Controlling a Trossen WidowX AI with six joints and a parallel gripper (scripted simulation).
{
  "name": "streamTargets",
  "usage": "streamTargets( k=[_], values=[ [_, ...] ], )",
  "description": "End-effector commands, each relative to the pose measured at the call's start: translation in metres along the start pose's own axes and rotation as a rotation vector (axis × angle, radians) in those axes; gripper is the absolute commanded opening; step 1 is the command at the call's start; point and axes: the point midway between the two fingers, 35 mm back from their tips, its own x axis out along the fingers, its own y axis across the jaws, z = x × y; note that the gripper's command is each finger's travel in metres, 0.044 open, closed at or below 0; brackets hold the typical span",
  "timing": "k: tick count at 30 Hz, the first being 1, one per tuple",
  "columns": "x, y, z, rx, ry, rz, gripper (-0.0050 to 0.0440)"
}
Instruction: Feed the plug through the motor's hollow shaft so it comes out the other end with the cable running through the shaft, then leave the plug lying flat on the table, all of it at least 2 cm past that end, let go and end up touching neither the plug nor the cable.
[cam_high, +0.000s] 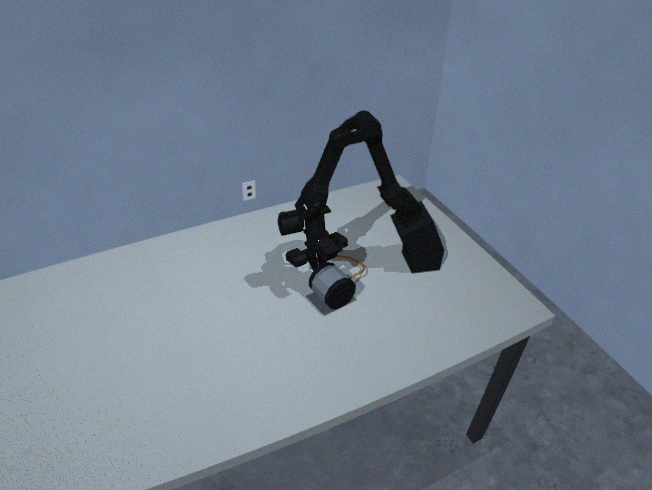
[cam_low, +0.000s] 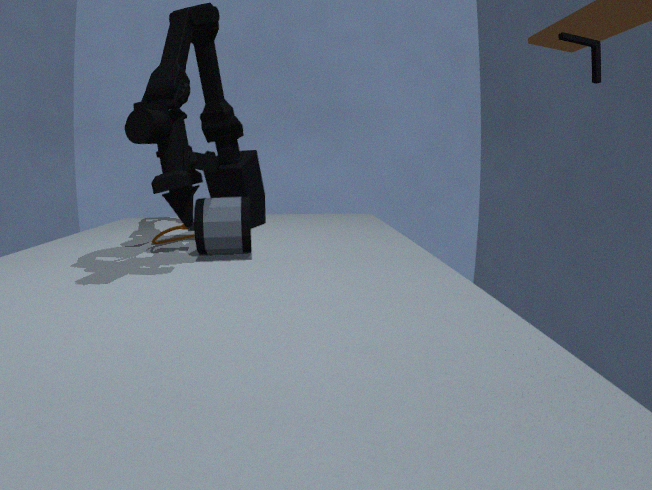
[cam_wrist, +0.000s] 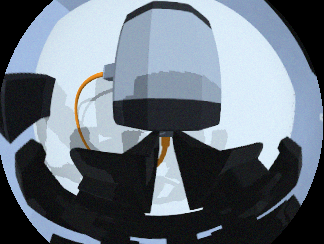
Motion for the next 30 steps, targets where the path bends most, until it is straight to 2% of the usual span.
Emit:
streamTargets(
  k=[1,30],
  values=[
    [-0.0002,-0.0001,0.0,0.001,0.005,-0.001,0.0],
    [0.0004,-0.0002,0.0033,0.001,0.005,-0.001,0.0]
  ],
)
